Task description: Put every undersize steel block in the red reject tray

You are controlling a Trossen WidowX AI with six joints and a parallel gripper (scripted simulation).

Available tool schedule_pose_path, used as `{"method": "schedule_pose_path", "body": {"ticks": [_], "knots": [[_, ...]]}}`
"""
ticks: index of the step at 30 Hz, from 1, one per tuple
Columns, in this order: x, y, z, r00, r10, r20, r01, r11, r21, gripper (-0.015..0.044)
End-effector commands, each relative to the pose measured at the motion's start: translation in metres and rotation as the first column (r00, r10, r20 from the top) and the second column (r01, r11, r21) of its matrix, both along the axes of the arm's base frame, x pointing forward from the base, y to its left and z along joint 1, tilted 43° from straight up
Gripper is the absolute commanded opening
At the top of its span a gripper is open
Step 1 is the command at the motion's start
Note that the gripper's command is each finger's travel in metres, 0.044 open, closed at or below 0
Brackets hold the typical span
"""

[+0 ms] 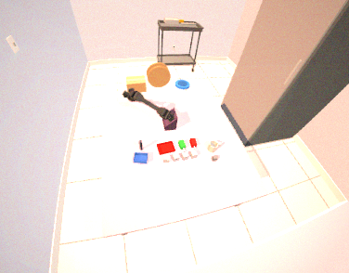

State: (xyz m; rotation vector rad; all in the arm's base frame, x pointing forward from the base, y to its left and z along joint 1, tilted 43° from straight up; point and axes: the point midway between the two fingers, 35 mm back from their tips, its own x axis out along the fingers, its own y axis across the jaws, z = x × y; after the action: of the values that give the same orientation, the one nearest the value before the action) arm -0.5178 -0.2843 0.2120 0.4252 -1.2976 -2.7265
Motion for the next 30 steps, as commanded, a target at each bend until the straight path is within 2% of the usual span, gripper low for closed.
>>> {"method": "schedule_pose_path", "body": {"ticks": [1,4,8,11,16,21,30], "knots": [[0.000,0.000,0.000,1.000,0.001,0.000,-0.001,1.000,0.000,0.0374],[0.006,-0.003,0.006,1.000,0.011,-0.008,-0.011,1.000,0.006,0.0300],[0.024,-0.012,0.021,0.999,0.043,-0.025,-0.042,0.999,0.028,0.0300],[0.037,-0.031,0.014,0.996,0.091,-0.016,-0.089,0.992,0.087,0.0300],[0.047,-0.038,0.059,0.988,0.130,-0.078,-0.123,0.988,0.092,0.0300],[0.071,-0.065,0.058,0.975,0.210,-0.077,-0.194,0.965,0.174,0.0300],[0.127,-0.109,0.097,0.923,0.348,-0.160,-0.318,0.929,0.186,0.0300]]}}
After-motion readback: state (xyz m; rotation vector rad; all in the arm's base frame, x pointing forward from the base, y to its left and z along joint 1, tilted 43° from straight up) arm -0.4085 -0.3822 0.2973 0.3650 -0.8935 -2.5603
